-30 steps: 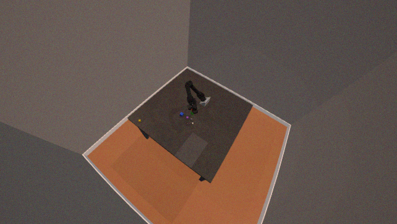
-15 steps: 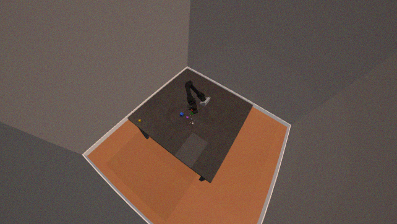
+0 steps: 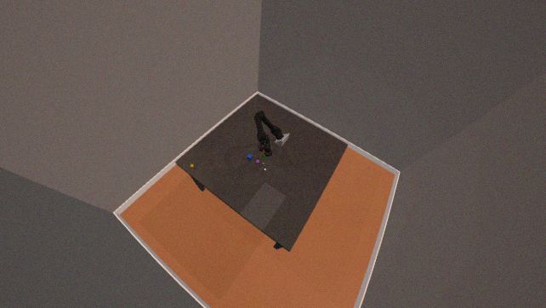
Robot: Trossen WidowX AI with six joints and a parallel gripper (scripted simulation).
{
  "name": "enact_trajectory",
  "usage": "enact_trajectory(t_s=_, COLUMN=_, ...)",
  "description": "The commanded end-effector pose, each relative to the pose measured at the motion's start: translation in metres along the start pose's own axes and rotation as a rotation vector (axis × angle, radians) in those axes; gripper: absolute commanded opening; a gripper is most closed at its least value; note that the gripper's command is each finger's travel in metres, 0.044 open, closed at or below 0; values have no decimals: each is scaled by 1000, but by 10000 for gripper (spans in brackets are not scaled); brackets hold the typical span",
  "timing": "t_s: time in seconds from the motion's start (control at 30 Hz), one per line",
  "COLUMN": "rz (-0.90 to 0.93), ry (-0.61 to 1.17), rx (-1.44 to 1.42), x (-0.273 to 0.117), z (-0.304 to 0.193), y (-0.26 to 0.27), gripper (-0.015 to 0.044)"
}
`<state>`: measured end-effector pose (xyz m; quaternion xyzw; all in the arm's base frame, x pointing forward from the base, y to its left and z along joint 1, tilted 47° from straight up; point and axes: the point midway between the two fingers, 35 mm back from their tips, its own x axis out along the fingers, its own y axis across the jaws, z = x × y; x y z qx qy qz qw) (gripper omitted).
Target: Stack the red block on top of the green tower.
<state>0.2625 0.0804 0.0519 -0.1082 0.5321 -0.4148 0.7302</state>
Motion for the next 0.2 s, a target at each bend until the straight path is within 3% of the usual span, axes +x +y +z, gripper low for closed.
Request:
enact_trajectory(t_s=0.0, rz=0, ry=0, rx=0, x=0, z=0, y=0, gripper=440)
enact_trajectory(t_s=0.17, rz=0, ry=0, rx=0, x=0, z=0, y=0, gripper=440)
